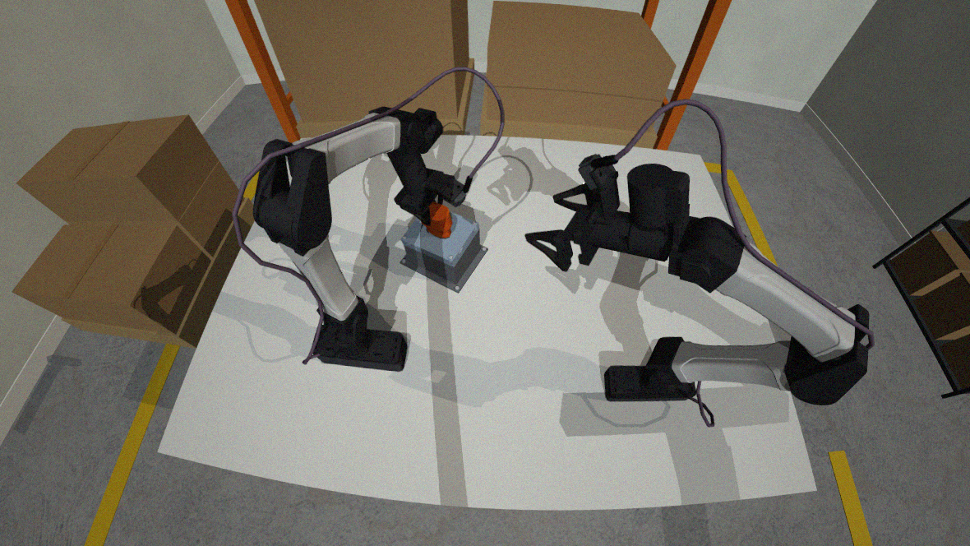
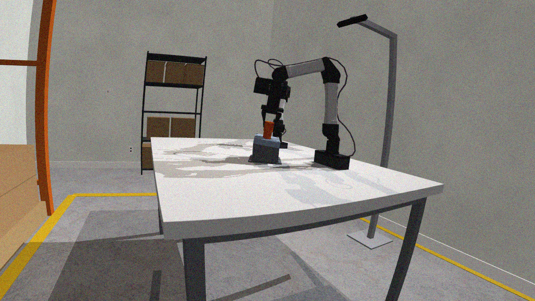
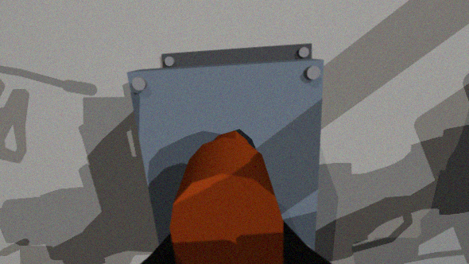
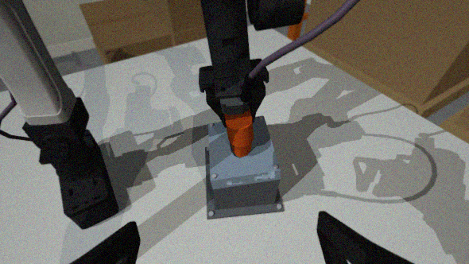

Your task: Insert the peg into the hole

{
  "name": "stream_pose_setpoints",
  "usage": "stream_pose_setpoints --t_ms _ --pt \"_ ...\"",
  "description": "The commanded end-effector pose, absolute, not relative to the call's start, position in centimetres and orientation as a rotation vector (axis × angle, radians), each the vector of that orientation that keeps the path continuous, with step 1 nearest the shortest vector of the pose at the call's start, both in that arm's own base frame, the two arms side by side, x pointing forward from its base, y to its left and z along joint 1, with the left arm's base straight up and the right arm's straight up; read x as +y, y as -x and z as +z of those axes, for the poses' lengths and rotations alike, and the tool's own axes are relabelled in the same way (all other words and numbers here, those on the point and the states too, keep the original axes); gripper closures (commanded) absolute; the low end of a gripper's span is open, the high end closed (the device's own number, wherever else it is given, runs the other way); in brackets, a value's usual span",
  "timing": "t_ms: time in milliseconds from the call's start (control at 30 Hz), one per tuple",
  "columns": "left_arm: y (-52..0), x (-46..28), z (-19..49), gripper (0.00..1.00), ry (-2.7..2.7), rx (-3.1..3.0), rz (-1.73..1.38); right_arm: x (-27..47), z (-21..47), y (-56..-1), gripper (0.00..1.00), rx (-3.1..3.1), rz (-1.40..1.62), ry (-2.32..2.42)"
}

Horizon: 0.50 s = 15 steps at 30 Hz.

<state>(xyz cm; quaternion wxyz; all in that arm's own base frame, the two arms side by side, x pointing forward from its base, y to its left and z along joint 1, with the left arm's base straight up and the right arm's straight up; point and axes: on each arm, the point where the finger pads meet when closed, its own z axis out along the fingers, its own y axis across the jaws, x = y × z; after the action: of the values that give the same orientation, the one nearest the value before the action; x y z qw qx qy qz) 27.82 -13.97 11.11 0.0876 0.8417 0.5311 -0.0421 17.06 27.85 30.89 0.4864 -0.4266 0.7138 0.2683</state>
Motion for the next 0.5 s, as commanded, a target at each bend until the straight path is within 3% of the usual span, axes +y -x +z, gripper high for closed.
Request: stream_pose_setpoints --t_ms 0,467 --pt "-28.0 -14.4 11.6 0.61 -2.502 1.576 -0.134 27.7 32.0 -17.0 0.00 1.712 0.665 1.019" --pt "-28.0 -14.3 12.9 0.61 -2.478 1.550 -0.095 27.7 32.0 -17.0 0.00 1.712 0.665 1.019"
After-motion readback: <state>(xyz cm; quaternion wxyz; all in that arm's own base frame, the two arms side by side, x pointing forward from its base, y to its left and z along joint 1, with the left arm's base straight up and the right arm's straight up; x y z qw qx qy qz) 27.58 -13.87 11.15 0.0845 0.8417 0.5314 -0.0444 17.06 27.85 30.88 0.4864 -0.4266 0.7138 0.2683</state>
